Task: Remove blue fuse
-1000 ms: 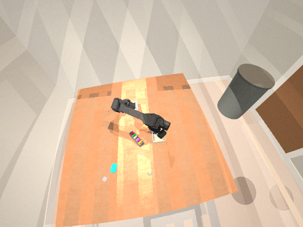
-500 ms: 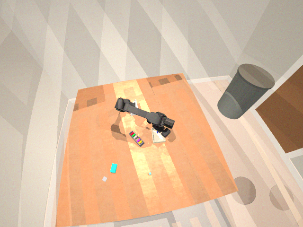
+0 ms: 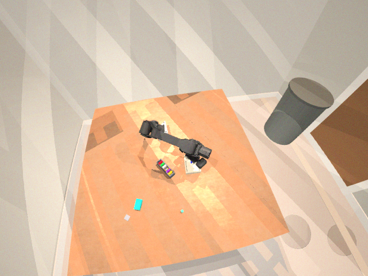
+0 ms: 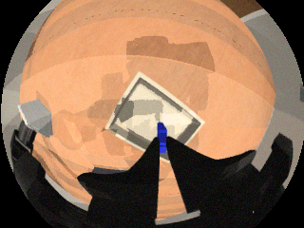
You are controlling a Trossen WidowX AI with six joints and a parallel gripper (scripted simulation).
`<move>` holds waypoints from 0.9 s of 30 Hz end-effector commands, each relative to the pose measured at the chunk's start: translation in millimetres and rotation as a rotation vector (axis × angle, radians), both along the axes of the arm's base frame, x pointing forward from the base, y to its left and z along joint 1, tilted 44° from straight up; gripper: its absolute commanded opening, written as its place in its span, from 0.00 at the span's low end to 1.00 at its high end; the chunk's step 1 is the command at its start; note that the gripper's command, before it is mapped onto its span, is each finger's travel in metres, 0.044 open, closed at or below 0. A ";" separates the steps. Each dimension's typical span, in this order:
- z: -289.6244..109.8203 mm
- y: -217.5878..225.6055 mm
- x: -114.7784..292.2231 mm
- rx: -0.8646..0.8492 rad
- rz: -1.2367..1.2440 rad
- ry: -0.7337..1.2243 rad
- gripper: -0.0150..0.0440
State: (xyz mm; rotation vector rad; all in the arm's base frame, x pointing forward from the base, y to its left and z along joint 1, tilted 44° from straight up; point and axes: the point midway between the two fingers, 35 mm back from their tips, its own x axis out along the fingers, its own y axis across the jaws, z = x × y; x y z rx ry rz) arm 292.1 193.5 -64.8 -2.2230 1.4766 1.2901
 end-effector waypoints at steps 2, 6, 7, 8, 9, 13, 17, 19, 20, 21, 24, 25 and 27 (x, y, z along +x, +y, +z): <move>-7.3 -7.9 -0.5 -0.008 0.007 0.006 0.25; -9.0 -9.6 -0.3 -0.008 0.007 0.006 0.25; -9.0 -9.6 -0.3 -0.008 0.007 0.006 0.25; -6.6 -7.0 0.9 -0.002 -0.001 0.001 0.30; -6.6 -7.0 0.9 -0.002 -0.001 0.001 0.34; -6.6 -7.0 0.9 -0.002 -0.001 0.001 0.52; -6.6 -7.0 0.9 -0.002 -0.001 0.001 0.70; -6.6 -7.0 0.9 -0.002 -0.001 0.001 0.79; -5.2 -5.6 0.6 -0.002 -0.001 0.001 0.81; -0.9 -1.3 -0.3 -0.003 0.001 0.002 0.81; 18.7 16.3 -5.3 -0.006 0.006 0.006 0.81; 20.2 17.6 -5.7 -0.006 0.007 0.007 0.81; 20.2 17.6 -5.7 -0.006 0.007 0.007 0.81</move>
